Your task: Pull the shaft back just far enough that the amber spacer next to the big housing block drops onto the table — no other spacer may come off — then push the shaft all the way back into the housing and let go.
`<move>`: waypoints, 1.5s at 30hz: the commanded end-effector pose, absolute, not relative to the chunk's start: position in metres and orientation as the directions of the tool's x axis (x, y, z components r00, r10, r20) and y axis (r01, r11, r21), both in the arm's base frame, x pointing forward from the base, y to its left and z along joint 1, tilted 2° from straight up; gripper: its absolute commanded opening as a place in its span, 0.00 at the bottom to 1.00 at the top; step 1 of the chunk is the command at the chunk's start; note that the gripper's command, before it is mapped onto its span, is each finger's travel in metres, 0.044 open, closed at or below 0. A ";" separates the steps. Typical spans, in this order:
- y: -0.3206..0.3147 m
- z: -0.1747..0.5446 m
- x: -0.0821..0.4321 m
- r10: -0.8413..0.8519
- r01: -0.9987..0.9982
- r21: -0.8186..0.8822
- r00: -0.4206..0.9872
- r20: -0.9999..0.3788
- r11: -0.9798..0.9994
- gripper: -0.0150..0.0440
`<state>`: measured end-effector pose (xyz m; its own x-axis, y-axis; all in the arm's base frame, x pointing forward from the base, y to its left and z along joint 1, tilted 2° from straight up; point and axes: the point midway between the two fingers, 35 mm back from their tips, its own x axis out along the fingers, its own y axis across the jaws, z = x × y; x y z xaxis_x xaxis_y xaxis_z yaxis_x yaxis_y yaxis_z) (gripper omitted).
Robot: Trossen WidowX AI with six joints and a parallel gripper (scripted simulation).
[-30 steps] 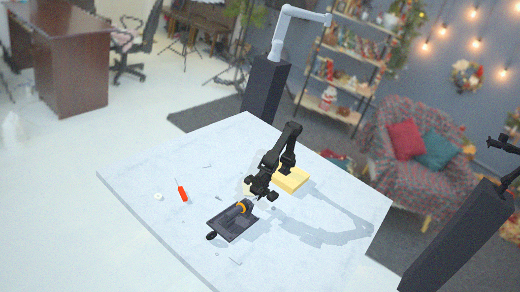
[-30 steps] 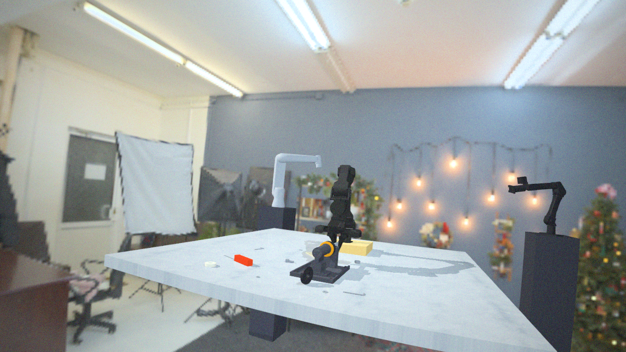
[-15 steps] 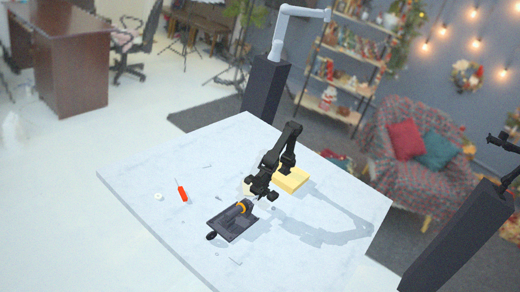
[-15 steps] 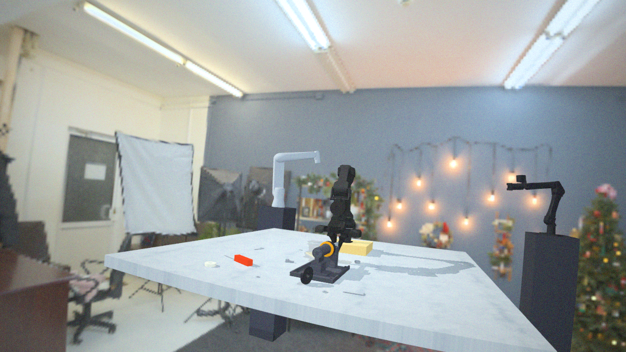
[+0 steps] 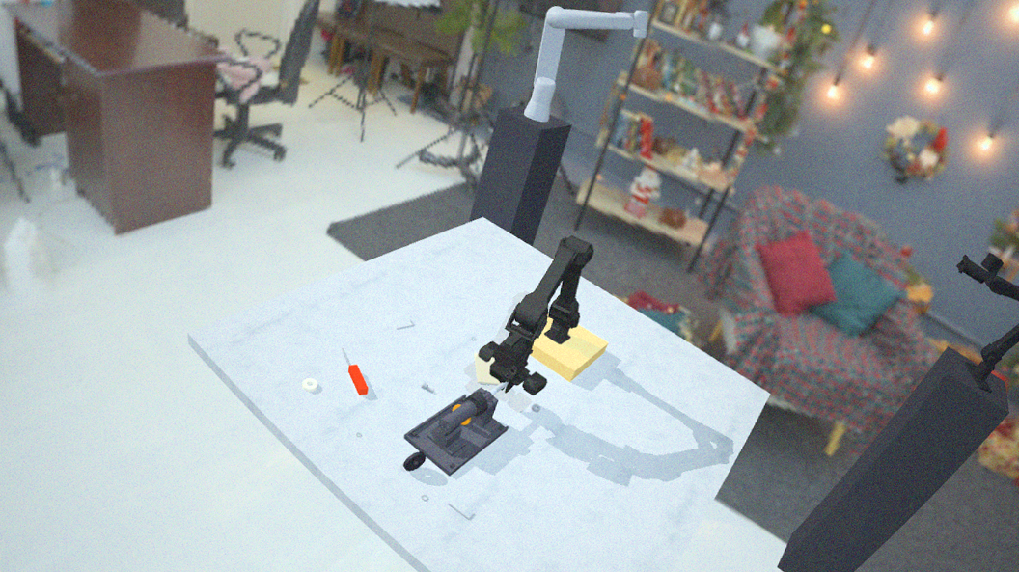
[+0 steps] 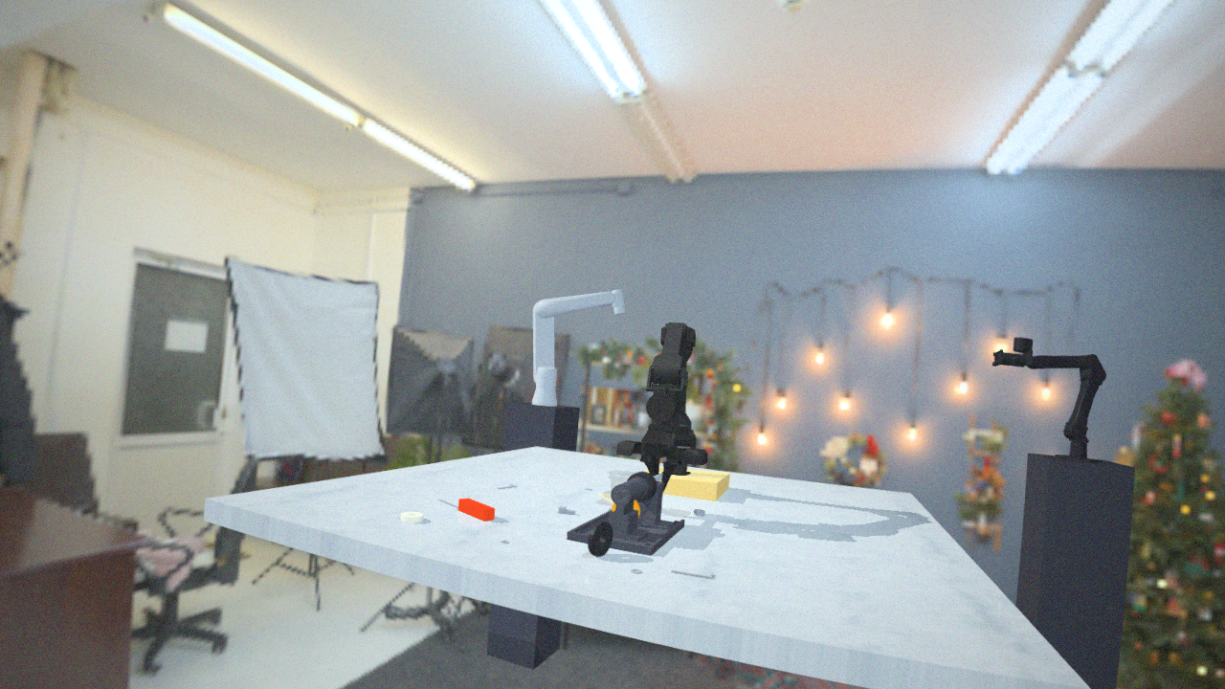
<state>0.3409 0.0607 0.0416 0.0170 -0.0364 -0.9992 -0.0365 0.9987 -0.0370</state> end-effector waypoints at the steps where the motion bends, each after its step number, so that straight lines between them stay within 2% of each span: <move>1: 0.061 0.042 0.341 -0.036 -0.036 -0.037 0.017 -0.999 0.999 0.25; 45: 0.061 0.042 0.352 -0.035 -0.035 -0.036 0.014 -0.999 0.999 0.25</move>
